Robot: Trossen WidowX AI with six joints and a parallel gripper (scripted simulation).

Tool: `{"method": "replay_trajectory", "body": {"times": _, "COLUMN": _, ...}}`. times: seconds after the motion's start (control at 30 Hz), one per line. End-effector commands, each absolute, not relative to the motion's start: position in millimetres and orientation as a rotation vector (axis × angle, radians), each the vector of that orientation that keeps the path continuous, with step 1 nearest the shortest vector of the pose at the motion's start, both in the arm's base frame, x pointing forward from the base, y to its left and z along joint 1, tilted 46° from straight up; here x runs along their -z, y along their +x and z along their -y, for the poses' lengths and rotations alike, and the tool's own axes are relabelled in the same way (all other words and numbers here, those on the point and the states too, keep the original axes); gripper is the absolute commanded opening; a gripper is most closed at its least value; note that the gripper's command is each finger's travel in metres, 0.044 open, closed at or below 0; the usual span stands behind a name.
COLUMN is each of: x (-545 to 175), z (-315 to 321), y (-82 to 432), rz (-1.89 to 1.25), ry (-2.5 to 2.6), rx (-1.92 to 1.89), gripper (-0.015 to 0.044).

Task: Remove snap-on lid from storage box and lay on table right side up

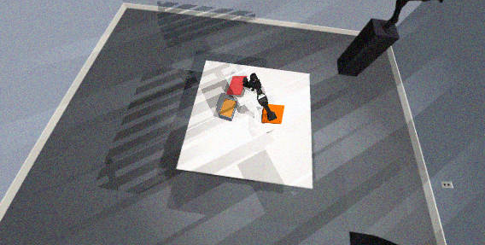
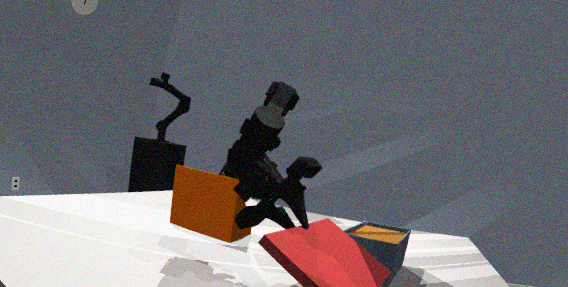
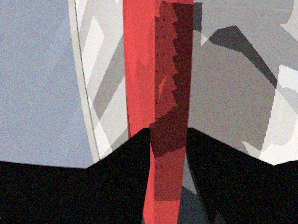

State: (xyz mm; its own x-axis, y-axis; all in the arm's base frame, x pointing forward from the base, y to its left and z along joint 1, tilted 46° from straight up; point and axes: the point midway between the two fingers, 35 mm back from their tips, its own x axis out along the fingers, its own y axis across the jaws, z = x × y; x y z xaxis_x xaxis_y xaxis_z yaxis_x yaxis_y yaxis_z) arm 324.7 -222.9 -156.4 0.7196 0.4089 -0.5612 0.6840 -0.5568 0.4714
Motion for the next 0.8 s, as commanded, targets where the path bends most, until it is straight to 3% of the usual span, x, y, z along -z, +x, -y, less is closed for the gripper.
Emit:
{"method": "replay_trajectory", "body": {"times": 0.0, "x": 160, "z": 220, "y": 324, "rz": -0.825, "ry": 2.234, "rx": 0.517, "gripper": 0.0000}}
{"method": "replay_trajectory", "body": {"times": 0.77, "x": 173, "z": 207, "y": 323, "rz": -0.825, "ry": 2.234, "rx": 0.516, "gripper": 0.0000}}
